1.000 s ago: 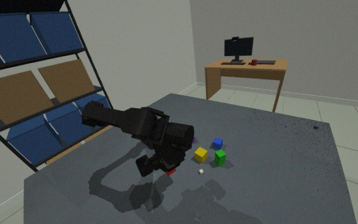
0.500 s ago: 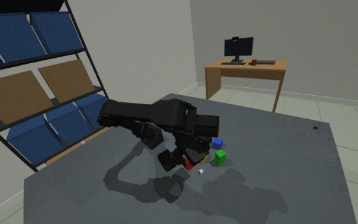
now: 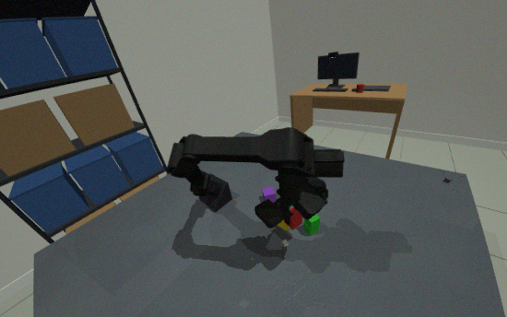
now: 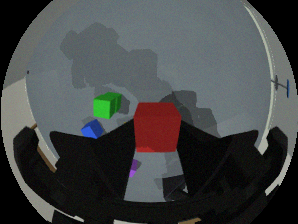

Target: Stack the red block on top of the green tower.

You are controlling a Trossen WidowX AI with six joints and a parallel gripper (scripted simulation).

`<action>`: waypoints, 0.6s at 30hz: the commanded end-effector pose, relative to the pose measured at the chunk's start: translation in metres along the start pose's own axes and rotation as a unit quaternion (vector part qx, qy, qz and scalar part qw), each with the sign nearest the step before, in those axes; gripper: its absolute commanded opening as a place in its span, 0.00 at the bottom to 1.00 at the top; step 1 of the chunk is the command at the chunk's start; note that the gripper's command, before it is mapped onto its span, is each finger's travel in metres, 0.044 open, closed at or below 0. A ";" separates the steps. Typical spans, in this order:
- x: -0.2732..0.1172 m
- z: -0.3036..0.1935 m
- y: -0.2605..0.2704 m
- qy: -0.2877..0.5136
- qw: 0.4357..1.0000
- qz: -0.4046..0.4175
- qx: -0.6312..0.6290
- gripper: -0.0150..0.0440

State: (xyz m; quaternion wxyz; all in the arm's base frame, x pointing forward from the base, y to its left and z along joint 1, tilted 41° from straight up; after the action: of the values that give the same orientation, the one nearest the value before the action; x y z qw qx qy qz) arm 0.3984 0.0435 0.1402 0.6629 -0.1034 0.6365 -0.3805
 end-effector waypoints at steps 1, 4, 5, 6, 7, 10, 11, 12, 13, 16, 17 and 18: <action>0.000 0.001 0.021 0.000 1.000 0.002 0.001 0.25; 0.001 0.000 0.036 0.000 1.000 0.002 0.001 0.25; 0.002 0.000 0.042 -0.001 1.000 0.002 0.001 0.25; 0.002 0.000 0.047 -0.001 1.000 0.002 0.001 0.25; 0.003 -0.001 0.053 -0.001 1.000 0.002 0.002 0.25; 0.005 -0.003 0.069 -0.001 1.000 0.001 0.002 0.25; 0.006 -0.004 0.074 -0.001 1.000 0.001 0.002 0.25; 0.006 -0.005 0.079 -0.001 1.000 0.001 0.002 0.25; 0.007 -0.007 0.085 -0.001 1.000 0.000 0.002 0.25; 0.009 -0.011 0.093 -0.001 1.000 0.000 0.002 0.25; 0.009 -0.011 0.093 -0.001 1.000 0.000 0.002 0.25; 0.009 -0.011 0.093 -0.001 1.000 0.000 0.002 0.25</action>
State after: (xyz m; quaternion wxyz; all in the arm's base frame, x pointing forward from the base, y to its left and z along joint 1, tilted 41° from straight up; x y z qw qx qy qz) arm 0.4209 0.1023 0.0746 0.6604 -0.1081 0.6379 -0.3812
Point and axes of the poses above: the point midway between the two fingers, 35 mm back from their tips, its own x axis out along the fingers, its own y axis across the jaws, z = x × y, the point moved 7 cm from there along -x, back along the fingers, and after that the axes turned 1 degree about -x, right-handed, at the moved point
